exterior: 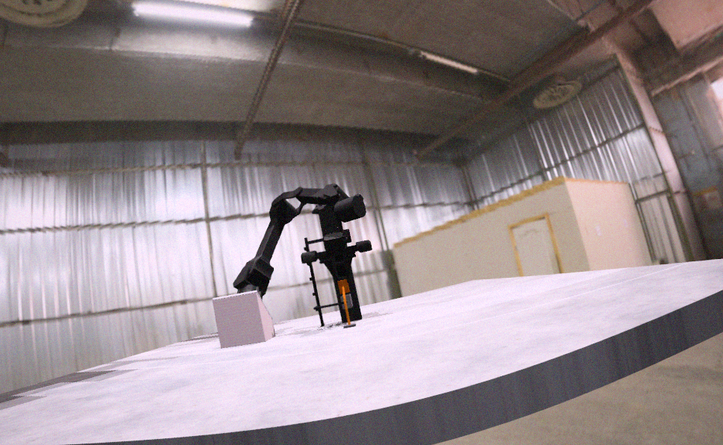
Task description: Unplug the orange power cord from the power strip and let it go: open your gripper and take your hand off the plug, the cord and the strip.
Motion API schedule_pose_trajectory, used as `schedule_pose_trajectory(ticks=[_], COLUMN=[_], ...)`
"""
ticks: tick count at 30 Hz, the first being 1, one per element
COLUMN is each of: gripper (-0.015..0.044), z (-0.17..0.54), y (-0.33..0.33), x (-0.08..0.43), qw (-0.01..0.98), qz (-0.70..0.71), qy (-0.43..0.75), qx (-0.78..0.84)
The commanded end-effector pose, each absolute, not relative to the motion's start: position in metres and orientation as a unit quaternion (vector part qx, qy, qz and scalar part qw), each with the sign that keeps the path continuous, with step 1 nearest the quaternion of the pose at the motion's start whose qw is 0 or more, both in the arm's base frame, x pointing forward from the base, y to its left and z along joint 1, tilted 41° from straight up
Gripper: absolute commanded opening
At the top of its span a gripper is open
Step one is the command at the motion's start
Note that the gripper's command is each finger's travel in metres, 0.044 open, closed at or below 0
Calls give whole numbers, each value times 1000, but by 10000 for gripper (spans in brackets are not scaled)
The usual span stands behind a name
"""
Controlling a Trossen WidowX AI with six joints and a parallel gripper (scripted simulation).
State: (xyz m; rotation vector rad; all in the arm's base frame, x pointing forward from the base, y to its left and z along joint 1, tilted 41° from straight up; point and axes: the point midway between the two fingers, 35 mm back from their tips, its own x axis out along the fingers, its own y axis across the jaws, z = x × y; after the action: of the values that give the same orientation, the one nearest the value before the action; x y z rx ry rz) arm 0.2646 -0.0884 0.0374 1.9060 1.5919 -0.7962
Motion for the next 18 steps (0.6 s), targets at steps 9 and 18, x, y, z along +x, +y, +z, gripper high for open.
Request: schedule_pose_trajectory(ticks=[9,18], gripper=[0,53], z=[14,15], y=[-129,-123], x=[255,258], qw=[279,285], qz=[-322,-315], qy=[573,583], qx=[700,693])
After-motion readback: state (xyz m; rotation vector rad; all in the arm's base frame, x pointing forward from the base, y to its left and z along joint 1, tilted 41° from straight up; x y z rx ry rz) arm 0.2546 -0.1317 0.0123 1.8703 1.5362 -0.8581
